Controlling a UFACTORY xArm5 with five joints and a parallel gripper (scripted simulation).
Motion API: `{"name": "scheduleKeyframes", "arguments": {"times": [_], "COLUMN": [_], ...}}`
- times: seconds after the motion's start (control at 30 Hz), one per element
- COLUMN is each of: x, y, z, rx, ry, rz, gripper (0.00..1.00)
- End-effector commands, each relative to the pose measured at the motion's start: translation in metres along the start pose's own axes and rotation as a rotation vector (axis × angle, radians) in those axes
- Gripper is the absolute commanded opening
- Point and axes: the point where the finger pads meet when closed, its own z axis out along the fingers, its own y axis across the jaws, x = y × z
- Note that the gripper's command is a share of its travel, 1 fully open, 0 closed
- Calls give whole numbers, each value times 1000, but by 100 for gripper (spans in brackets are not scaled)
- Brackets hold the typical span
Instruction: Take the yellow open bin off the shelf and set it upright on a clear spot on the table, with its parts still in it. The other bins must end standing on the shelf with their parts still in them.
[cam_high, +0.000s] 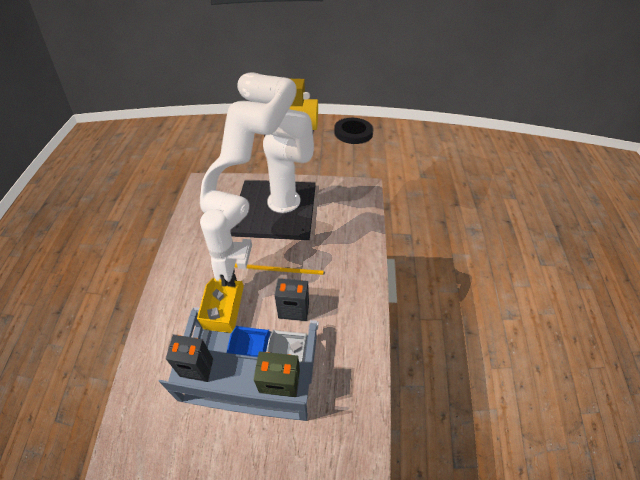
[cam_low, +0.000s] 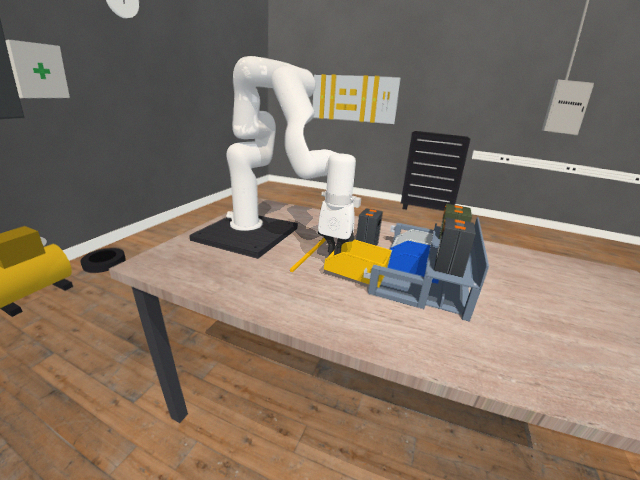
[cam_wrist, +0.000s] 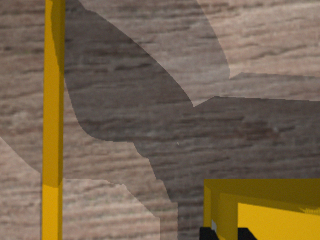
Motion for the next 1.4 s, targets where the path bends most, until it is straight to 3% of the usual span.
{"name": "scheduleKeyframes", "arguments": {"times": [0.0, 1.37], "x": [0, 0], "y": [-1, -3], "z": [-1, 14], "rx": [-3, -3], "ry": [-3, -3], "rz": [0, 0], "gripper": [0, 0]}}
